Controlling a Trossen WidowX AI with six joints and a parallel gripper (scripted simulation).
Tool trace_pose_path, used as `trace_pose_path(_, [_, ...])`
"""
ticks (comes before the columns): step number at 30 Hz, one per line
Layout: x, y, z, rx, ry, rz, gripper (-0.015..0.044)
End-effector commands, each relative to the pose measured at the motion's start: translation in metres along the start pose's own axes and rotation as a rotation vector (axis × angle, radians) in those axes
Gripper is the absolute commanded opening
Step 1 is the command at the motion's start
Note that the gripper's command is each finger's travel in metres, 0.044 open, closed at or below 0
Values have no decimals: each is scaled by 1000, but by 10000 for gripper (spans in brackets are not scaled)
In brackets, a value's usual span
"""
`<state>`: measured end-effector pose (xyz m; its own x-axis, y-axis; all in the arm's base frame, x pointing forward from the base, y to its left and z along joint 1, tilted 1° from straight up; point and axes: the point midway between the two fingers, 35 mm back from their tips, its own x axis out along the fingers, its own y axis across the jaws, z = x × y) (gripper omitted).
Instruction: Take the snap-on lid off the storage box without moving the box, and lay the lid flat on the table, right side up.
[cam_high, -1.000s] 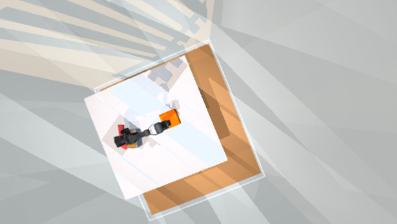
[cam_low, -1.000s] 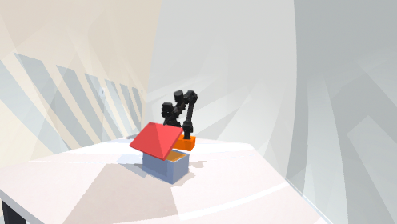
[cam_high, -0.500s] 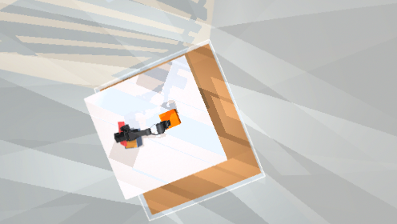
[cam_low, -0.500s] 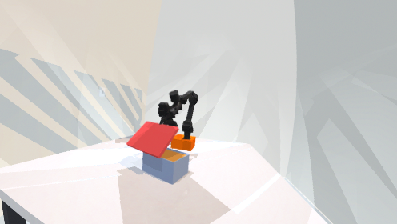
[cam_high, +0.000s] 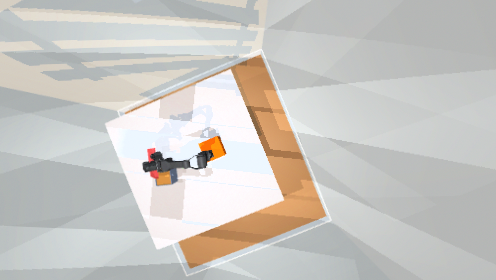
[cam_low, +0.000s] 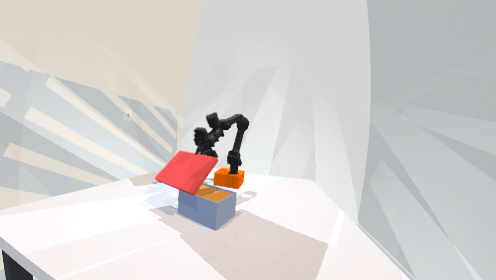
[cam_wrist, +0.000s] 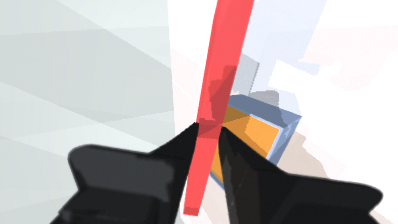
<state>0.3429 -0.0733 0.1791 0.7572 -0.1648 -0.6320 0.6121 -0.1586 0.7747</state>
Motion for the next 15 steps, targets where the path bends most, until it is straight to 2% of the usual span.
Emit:
trace_pose_path(1, [-4,3,9,-5,4,17,0])
trace_pose_path(15, [-6,1,37,-7,3,17,0])
